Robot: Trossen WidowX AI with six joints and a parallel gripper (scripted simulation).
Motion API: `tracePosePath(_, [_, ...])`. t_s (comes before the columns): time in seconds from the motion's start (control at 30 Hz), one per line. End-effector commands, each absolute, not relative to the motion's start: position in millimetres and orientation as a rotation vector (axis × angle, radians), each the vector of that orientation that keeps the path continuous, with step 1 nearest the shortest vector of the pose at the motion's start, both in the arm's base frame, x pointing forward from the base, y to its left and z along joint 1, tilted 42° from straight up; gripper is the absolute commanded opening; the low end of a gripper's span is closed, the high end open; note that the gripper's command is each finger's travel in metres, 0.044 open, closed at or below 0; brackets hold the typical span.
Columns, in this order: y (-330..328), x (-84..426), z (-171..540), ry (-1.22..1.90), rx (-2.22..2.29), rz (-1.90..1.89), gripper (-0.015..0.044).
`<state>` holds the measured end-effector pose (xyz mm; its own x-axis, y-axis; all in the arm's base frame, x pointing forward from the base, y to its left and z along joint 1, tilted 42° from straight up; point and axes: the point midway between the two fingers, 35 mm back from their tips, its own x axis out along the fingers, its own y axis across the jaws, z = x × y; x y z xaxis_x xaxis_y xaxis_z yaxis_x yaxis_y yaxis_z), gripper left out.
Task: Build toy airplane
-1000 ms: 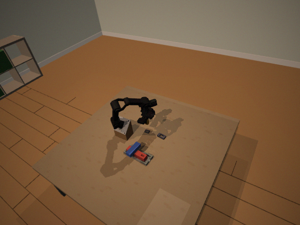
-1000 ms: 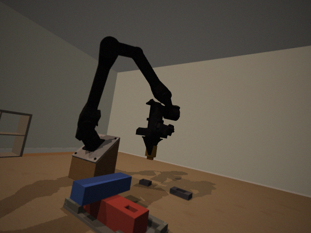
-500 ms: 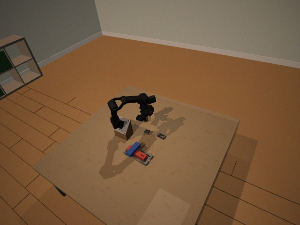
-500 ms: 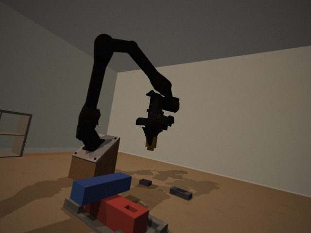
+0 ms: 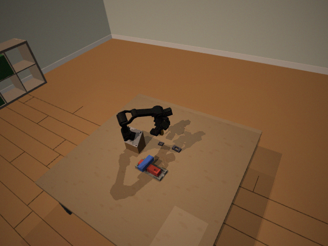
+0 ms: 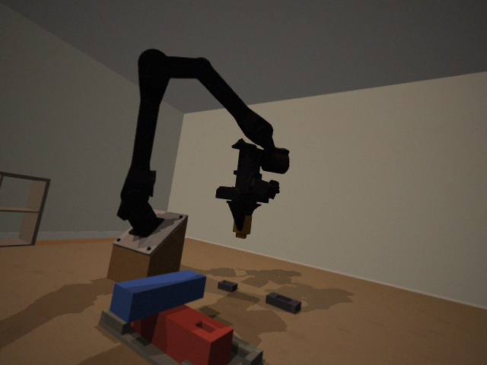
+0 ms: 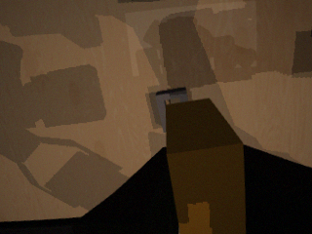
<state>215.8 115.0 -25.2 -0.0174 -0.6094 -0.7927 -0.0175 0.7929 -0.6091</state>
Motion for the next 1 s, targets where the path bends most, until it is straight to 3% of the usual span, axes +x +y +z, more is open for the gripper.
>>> tracePosePath(0.0, [109, 223, -22, 1.531, -0.515, -0.499, 0.0])
tracePosePath(0.97, [60, 270, 11, 1.503, -0.439, -0.518, 0.0])
